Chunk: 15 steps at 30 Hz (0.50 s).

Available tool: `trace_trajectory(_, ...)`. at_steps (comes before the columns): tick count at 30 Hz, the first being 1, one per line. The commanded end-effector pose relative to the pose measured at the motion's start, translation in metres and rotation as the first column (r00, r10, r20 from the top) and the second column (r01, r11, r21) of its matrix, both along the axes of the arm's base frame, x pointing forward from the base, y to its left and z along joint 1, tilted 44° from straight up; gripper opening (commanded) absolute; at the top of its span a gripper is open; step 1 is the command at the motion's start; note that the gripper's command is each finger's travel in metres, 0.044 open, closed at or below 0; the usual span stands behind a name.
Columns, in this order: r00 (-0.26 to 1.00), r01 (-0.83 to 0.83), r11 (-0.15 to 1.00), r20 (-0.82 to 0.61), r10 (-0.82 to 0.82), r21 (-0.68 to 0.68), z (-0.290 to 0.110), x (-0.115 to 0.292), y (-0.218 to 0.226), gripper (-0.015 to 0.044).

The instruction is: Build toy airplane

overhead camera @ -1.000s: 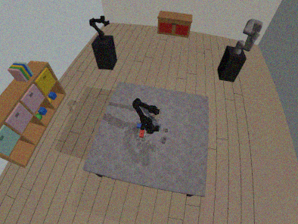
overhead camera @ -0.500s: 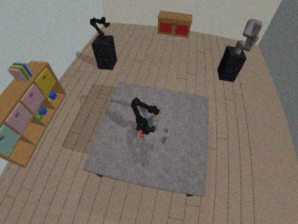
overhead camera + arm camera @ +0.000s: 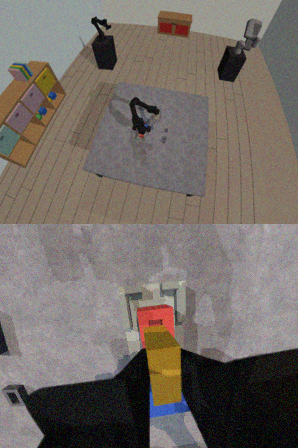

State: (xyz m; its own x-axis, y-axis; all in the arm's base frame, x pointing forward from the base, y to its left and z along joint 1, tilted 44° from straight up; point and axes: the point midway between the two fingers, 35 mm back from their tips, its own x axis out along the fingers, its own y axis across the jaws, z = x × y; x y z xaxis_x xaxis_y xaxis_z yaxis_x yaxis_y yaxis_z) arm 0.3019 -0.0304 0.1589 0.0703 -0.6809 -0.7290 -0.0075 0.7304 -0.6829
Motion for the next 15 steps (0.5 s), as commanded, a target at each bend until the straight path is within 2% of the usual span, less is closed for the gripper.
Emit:
trace_trajectory(1,1.000,0.000,1.000,-0.006,0.000,-0.010,0.0040,-0.0009,-0.0071,0.0026)
trace_trajectory(3,1.000,0.000,1.000,-0.006,0.000,-0.010,0.0040,-0.0009,-0.0071,0.0066)
trace_trajectory(15,1.000,0.000,1.000,-0.006,0.000,-0.010,0.0041,-0.0009,-0.0072,0.0066)
